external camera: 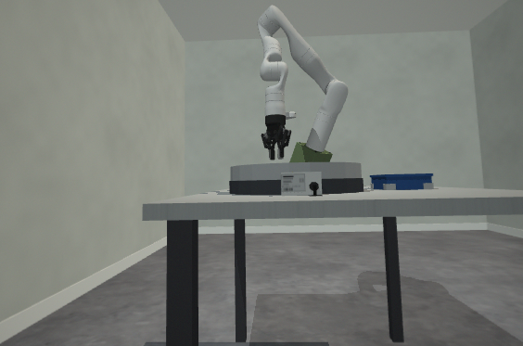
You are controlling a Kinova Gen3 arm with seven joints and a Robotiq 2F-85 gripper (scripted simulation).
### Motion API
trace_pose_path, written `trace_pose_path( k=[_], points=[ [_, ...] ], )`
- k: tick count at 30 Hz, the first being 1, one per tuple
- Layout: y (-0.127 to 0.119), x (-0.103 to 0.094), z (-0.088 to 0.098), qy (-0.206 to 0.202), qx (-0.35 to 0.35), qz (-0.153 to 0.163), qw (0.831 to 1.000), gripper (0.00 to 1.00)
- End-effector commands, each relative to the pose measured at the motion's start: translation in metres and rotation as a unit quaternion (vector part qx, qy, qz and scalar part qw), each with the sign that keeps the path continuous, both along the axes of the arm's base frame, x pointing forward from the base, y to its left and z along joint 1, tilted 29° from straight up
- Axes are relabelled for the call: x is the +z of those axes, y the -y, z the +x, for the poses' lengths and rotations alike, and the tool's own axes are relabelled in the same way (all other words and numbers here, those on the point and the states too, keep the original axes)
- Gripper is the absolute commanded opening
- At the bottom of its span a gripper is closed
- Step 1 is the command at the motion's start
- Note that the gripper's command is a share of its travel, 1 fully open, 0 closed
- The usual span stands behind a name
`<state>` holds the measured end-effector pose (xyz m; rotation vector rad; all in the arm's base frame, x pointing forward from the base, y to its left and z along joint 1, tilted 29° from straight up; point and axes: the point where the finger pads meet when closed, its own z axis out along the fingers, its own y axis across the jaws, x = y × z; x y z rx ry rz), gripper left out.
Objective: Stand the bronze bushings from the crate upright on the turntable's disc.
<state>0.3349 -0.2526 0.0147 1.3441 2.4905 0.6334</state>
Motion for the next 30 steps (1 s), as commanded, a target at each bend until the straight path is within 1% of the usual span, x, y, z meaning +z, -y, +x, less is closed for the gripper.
trace_pose_path(
  k=[1, 20, 21, 25, 27, 30],
  points=[
    [0.001, 0.0, 0.0, 0.0, 0.0, -0.001, 1.0, 0.4],
    [0.001, 0.0, 0.0, 0.0, 0.0, -0.001, 1.0, 0.4],
    [0.001, 0.0, 0.0, 0.0, 0.0, -0.001, 1.0, 1.0],
    [0.002, 0.007, -0.003, 0.0, 0.0, -0.001, 1.0, 1.0],
    [0.005, 0.015, -0.007, 0.0, 0.0, -0.001, 1.0, 1.0],
    [0.01, 0.032, -0.015, 0.0, 0.0, -0.001, 1.0, 1.0]
  ],
)
